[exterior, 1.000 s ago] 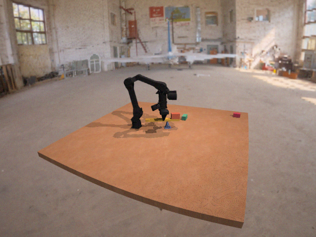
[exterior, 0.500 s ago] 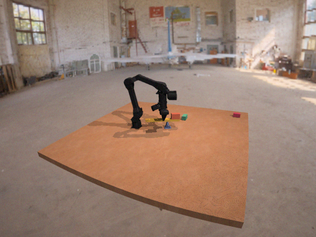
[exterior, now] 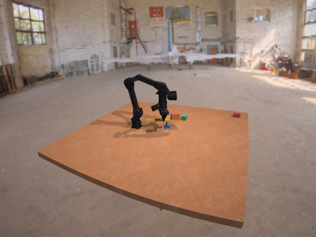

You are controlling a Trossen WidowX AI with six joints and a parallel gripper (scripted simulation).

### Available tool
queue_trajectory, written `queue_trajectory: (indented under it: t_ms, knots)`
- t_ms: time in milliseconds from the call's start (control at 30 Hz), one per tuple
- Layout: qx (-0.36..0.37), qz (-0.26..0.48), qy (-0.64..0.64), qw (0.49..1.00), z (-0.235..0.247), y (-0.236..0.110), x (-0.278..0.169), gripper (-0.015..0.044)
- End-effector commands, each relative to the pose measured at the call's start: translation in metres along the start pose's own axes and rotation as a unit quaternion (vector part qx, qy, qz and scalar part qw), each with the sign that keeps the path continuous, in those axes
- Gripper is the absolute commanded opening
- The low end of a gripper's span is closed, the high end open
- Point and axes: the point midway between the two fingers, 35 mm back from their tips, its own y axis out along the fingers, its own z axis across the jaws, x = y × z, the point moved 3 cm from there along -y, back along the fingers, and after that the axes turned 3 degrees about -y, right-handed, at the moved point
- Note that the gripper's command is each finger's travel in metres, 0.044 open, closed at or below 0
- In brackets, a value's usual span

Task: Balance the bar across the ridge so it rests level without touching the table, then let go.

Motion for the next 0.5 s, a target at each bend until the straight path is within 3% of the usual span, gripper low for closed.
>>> queue_trajectory:
  t_ms: [0, 467]
  knots:
    - [-0.002, 0.001, 0.002, 1.000, -0.0004, 0.0008, -0.0008, 0.0000]
    - [-0.002, 0.001, 0.002, 1.000, -0.0005, 0.0019, -0.0009, 0.0000]
